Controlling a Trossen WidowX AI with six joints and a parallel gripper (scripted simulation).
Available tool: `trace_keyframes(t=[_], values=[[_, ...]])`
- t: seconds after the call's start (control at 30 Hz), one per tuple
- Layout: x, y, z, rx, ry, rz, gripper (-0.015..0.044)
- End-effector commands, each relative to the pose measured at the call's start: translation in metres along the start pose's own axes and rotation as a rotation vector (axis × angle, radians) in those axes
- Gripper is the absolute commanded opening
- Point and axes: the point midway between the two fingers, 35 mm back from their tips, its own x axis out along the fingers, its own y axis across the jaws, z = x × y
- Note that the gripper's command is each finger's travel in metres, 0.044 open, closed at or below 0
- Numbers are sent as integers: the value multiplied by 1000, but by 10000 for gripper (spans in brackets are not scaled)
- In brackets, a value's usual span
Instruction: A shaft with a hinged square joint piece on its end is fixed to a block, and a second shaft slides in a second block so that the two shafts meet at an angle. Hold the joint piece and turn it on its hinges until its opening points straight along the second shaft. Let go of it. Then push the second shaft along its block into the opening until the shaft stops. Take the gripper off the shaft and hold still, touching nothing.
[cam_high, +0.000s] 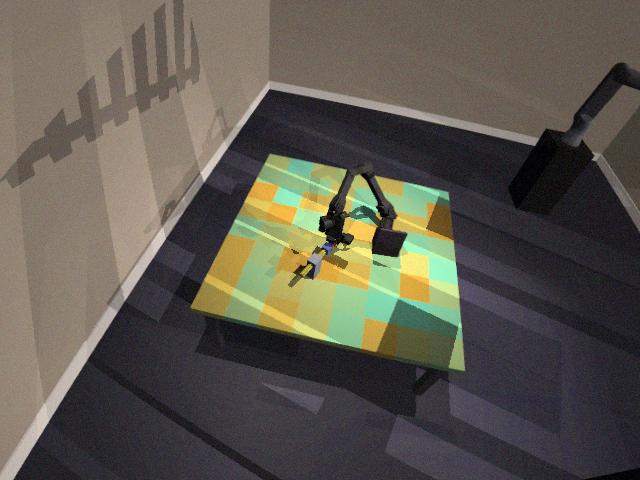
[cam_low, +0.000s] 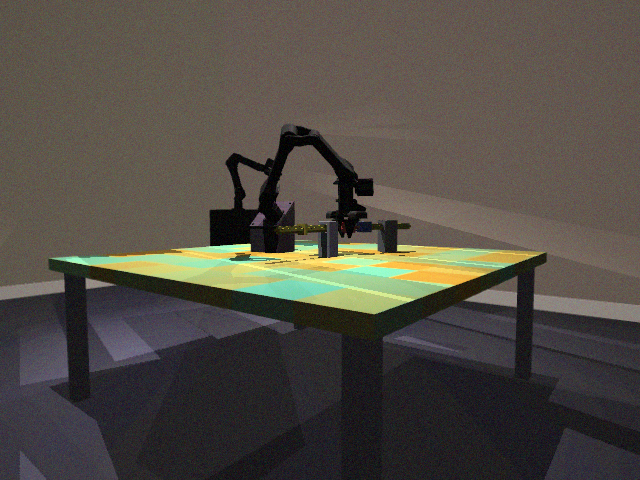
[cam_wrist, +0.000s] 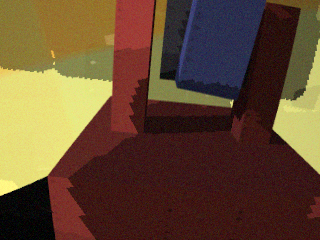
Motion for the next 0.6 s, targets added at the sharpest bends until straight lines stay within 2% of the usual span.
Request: trace_keyframes(t=[0.0,0.57], values=[[0,-3,0,-74,4,1,0],[-1,-15,2,-302,12,1,0]])
